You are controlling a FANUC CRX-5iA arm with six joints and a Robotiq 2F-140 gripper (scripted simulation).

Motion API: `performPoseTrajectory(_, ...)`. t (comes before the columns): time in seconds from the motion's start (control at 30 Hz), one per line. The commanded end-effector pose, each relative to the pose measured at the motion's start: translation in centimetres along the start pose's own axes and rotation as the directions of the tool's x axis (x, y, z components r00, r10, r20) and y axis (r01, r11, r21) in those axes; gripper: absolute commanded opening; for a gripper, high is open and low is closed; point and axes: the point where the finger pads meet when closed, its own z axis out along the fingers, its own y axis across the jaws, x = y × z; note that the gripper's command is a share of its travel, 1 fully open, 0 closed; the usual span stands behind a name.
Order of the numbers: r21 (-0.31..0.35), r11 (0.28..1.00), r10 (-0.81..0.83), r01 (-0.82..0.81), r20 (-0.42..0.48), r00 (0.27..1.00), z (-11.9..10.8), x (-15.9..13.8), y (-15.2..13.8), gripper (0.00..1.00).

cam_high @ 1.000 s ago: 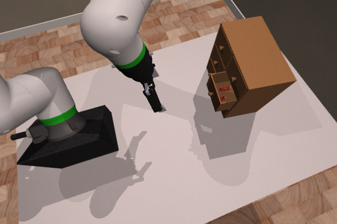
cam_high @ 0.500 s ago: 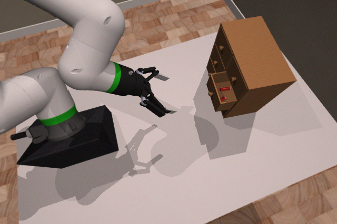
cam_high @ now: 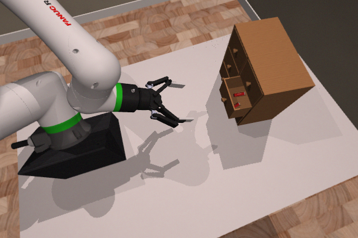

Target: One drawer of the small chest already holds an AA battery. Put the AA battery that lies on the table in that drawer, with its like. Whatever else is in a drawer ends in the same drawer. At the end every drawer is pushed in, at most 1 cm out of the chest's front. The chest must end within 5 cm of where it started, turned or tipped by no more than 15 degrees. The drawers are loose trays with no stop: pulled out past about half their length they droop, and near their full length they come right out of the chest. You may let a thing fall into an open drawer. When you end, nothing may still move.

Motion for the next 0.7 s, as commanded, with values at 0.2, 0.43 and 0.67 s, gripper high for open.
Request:
performPoseTrajectory(0.2, -0.002, 1.000, -0.002, 0.001, -0.147, 0.989, 1.6, -0.2, 0.0, 1.00)
performPoseTrajectory(0.43, 0.000, 1.000, -0.001, 0.001, -0.180, 0.984, 2.0, -0.3, 0.0, 1.00)
performPoseTrajectory(0.67, -0.003, 1.000, -0.002, 0.001, -0.202, 0.979, 2.2, -0.3, 0.0, 1.00)
